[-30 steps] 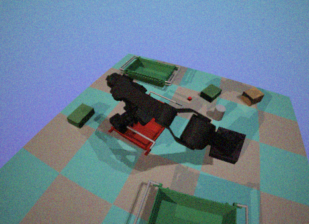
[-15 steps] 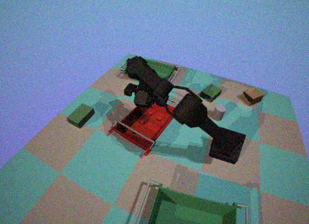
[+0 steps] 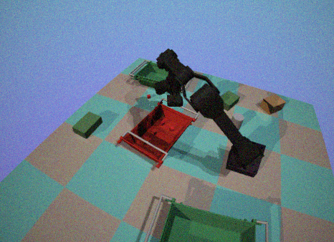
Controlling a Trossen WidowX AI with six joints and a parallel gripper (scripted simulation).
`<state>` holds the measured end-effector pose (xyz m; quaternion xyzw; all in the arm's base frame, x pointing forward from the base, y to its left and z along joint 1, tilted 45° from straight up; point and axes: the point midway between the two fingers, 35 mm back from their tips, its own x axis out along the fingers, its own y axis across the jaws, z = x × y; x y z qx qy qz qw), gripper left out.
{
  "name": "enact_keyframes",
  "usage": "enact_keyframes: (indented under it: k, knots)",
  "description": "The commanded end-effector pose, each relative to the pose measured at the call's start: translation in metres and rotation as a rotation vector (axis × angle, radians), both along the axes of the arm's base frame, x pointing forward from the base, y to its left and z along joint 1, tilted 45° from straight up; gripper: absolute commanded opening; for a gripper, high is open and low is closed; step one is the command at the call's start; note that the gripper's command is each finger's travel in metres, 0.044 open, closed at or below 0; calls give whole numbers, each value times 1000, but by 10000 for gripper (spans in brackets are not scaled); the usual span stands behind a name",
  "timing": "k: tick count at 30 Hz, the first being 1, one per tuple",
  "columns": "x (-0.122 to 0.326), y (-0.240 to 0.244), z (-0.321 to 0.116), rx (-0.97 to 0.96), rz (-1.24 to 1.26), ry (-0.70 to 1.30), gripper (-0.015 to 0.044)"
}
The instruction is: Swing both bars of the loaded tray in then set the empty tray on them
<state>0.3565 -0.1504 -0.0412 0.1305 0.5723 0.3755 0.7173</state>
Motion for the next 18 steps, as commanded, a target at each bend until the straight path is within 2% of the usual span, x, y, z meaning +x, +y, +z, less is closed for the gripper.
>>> enact_keyframes:
  k: [1,18]
  knots:
    - [-23,-31,-40,48,-430,429,85]
    - [-21,-20,-52,48,-430,429,85]
